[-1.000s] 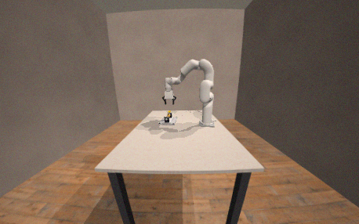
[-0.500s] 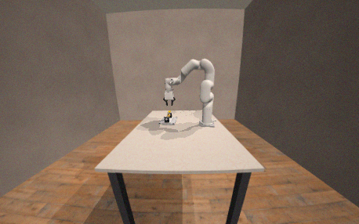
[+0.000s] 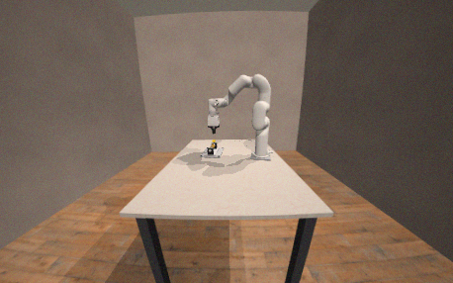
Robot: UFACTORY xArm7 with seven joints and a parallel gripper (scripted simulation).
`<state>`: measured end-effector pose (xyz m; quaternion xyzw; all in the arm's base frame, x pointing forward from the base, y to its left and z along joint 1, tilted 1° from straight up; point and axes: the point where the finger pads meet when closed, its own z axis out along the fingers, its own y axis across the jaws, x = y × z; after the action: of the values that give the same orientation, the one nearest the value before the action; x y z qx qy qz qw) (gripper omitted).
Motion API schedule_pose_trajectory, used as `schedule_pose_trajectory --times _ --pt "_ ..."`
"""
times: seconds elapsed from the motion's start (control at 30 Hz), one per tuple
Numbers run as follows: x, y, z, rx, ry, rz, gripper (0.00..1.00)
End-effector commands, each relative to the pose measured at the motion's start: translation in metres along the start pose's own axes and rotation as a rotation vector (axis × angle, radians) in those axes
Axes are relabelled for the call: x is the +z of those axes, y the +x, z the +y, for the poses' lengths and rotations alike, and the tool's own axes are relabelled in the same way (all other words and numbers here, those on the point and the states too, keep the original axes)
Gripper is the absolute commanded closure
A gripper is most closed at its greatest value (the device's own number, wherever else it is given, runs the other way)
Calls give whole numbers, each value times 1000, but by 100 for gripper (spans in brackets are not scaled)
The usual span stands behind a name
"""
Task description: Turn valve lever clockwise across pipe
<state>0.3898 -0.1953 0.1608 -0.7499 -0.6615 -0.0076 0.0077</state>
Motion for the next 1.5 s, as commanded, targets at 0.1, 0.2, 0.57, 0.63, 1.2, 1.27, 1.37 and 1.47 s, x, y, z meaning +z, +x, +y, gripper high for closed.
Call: schedule_pose_trajectory --times 0.1,0.2,0.57,0.63,1.2,1.27,1.37,1.47 --pt "-2 0 1 0 -4 -2 100" --pt "-2 0 1 0 -4 -2 100" --pt "-2 0 1 0 -4 -2 100" --pt "-2 0 1 0 -4 -2 100" --pt "-2 0 1 0 -4 -2 32" --pt "-2 0 1 0 -4 -2 32" --pt "-2 0 1 0 -4 -2 32" --pt "-2 0 1 0 -4 -2 32"
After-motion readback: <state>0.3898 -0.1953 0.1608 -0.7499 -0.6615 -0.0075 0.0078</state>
